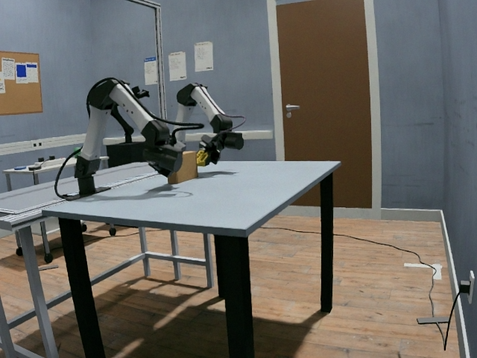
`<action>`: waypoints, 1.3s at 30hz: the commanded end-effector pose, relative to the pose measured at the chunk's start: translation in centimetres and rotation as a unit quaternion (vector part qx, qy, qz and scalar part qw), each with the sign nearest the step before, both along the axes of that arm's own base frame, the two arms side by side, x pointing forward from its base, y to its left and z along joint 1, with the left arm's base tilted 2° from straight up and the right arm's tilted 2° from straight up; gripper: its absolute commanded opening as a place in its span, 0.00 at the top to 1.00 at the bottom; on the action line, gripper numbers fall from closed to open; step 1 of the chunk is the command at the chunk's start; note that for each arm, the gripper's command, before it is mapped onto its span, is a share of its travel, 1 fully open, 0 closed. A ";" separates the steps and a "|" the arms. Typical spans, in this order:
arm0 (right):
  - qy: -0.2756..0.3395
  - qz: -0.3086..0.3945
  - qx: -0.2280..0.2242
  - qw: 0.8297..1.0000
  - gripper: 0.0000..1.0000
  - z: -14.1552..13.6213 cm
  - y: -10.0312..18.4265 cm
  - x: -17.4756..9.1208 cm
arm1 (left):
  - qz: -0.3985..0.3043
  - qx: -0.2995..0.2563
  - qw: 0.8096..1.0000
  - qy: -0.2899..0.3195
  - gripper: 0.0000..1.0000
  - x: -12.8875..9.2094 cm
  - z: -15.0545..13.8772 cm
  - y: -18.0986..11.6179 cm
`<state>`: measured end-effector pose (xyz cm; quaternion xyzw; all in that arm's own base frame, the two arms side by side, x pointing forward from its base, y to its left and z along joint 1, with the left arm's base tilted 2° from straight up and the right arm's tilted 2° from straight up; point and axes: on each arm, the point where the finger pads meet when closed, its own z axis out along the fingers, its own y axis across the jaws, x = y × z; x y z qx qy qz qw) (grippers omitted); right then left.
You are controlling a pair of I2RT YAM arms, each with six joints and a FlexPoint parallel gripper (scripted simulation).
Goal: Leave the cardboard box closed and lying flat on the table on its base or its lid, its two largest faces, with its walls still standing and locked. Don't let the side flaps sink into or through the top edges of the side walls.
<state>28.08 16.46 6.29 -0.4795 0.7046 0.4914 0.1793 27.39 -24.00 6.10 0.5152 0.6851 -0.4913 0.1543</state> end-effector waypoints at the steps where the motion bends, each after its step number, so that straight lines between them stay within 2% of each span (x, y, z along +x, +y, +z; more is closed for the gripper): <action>1: -0.015 0.002 0.004 1.000 1.00 0.7 0.5 0.1 | -0.005 -0.007 1.000 -0.005 1.00 -0.4 0.2 -0.5; 39: -0.011 0.003 0.004 1.000 1.00 0.4 0.9 -0.2 | -0.006 -0.010 1.000 -0.011 1.00 -0.5 0.5 -1.0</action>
